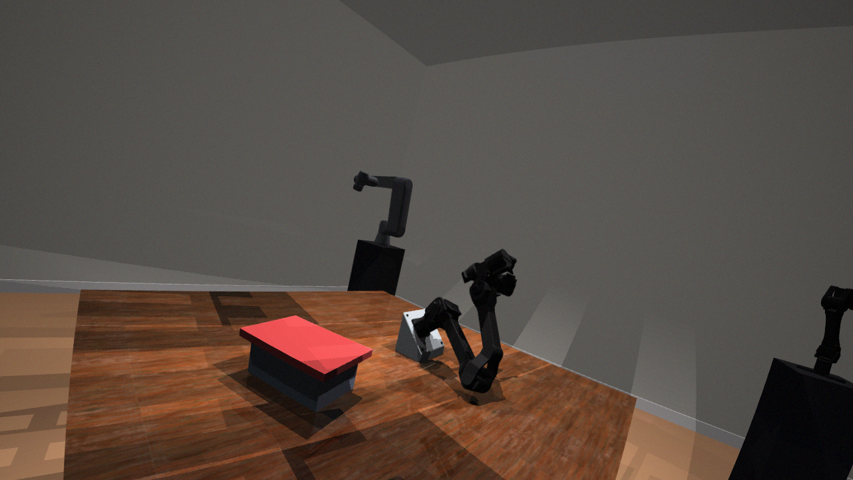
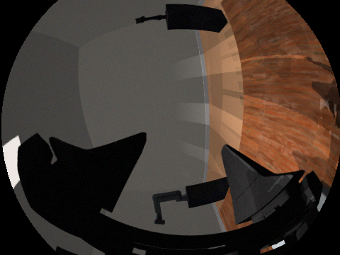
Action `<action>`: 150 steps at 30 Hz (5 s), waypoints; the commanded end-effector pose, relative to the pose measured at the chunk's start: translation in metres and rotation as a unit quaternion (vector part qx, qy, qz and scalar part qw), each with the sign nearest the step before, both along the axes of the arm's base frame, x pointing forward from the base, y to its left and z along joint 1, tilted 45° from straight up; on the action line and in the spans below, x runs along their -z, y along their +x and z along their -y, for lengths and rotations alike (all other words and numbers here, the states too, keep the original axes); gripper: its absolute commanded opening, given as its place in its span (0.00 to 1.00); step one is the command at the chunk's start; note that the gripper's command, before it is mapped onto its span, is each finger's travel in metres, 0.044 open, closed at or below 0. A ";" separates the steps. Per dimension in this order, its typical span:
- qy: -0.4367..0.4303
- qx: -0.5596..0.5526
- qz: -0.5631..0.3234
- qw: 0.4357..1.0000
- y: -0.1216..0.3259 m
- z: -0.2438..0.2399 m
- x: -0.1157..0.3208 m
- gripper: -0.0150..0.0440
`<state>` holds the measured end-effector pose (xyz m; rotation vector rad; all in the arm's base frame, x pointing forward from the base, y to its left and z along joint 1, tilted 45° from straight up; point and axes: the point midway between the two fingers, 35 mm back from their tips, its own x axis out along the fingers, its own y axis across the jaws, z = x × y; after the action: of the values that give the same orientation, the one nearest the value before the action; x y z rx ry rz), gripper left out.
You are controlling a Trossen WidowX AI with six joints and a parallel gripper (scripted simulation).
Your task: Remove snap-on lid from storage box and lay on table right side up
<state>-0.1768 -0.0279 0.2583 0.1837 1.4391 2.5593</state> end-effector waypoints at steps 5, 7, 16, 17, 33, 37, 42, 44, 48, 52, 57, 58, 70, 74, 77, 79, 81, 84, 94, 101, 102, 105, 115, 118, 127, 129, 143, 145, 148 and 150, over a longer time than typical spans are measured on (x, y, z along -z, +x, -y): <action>0.043 -0.116 0.024 0.992 -0.004 0.049 0.007 0.71; 0.075 -0.183 0.040 0.979 -0.003 0.078 0.011 0.65; 0.191 -0.435 0.110 0.873 0.039 0.183 0.047 0.65; 0.205 -0.466 0.120 0.852 0.049 0.195 0.054 0.65; 0.335 -0.774 0.270 0.465 0.225 0.262 0.153 0.65; 0.356 -0.817 0.321 0.321 0.286 0.245 0.179 0.65; 0.362 -0.835 0.369 0.187 0.335 0.220 0.197 0.65; 0.359 -0.839 0.394 0.112 0.359 0.204 0.203 0.65; 0.338 -0.823 0.455 -0.043 0.404 0.164 0.211 0.65; 0.312 -0.794 0.504 -0.136 0.428 0.138 0.212 0.65; 0.265 -0.735 0.576 -0.240 0.454 0.107 0.208 0.65; 0.265 -0.735 0.576 -0.240 0.454 0.107 0.208 0.65; 0.266 -0.735 0.576 -0.239 0.455 0.085 0.234 0.65; 0.264 -0.735 0.576 -0.241 0.454 0.067 0.248 0.65; 0.264 -0.735 0.576 -0.241 0.454 0.067 0.248 0.65; 0.264 -0.735 0.576 -0.241 0.454 0.067 0.248 0.65; 0.265 -0.735 0.576 -0.240 0.455 0.066 0.249 0.65; 0.267 -0.735 0.576 -0.240 0.458 0.065 0.251 0.65; 0.272 -0.735 0.573 -0.238 0.470 0.058 0.260 0.65; 0.273 -0.736 0.573 -0.237 0.478 0.052 0.264 0.65; 0.273 -0.736 0.573 -0.237 0.480 0.051 0.265 0.65; 0.273 -0.736 0.573 -0.237 0.483 0.048 0.266 0.65; 0.270 -0.736 0.574 -0.238 0.495 0.038 0.270 0.65; 0.268 -0.735 0.575 -0.239 0.498 0.034 0.270 0.65; 0.263 -0.734 0.577 -0.242 0.506 0.025 0.271 0.65; 0.263 -0.734 0.577 -0.242 0.506 0.025 0.271 0.63; 0.263 -0.734 0.577 -0.242 0.506 0.025 0.271 0.47; 0.263 -0.734 0.577 -0.242 0.506 0.025 0.271 0.45; 0.263 -0.734 0.577 -0.242 0.506 0.025 0.271 0.35; 0.263 -0.734 0.577 -0.242 0.506 0.025 0.271 0.26</action>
<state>0.3292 -0.0529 -0.0116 2.1418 0.9067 -0.0643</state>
